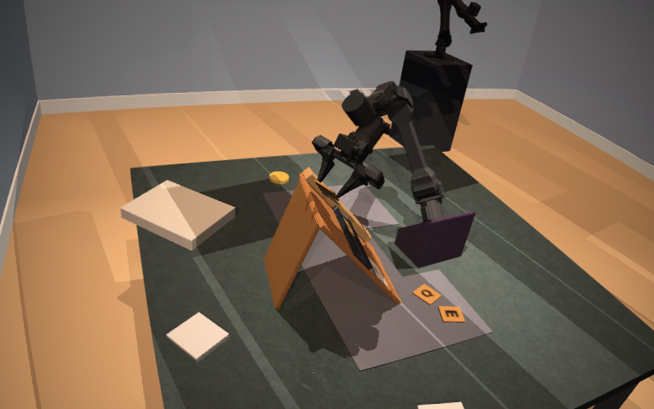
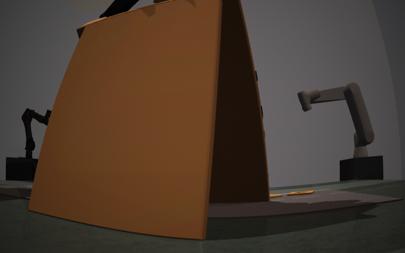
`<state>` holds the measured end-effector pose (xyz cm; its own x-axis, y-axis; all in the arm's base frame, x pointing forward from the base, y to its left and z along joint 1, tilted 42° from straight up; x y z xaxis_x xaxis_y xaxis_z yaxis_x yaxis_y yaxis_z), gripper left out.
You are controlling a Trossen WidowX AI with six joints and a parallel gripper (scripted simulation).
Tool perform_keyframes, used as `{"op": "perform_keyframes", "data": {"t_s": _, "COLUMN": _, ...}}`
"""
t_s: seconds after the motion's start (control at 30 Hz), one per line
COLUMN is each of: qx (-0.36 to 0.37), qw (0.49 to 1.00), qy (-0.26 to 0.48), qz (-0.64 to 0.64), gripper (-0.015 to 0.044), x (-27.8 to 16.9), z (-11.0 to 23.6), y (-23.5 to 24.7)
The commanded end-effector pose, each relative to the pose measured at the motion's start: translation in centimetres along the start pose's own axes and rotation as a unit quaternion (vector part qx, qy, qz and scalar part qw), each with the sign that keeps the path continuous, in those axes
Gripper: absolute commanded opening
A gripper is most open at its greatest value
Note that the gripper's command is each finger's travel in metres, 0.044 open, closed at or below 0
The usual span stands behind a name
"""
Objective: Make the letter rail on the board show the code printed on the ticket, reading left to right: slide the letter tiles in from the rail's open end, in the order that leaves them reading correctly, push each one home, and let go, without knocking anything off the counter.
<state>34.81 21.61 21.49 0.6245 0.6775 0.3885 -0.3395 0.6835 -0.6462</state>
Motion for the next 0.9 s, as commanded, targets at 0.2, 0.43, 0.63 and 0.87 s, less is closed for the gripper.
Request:
{"op": "perform_keyframes", "data": {"t_s": 0.2, "qx": -0.026, "qw": 0.996, "qy": 0.037, "qz": -0.074, "gripper": 0.0, "x": 0.7, "z": -1.8, "y": 5.2}}
{"op": "perform_keyframes", "data": {"t_s": 0.43, "qx": -0.053, "qw": 0.99, "qy": 0.056, "qz": -0.121, "gripper": 0.0, "x": 0.5, "z": -3.1, "y": 9.1}}
{"op": "perform_keyframes", "data": {"t_s": 0.63, "qx": -0.081, "qw": 0.982, "qy": 0.063, "qz": -0.158, "gripper": 0.0, "x": 0.1, "z": -4.1, "y": 12.6}}
{"op": "perform_keyframes", "data": {"t_s": 0.87, "qx": -0.115, "qw": 0.971, "qy": 0.061, "qz": -0.2, "gripper": 0.0, "x": -0.8, "z": -5.2, "y": 16.6}}
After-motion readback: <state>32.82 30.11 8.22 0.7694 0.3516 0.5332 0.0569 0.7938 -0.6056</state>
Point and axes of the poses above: the point midway between the two fingers, 35 mm back from their tips, its own z axis back along the fingers, its own y axis across the jaws, x = y × z, the point moved 10 cm from there along z, back along the fingers, and after that the axes turned 9 degrees about -z, right-handed, at the moved point
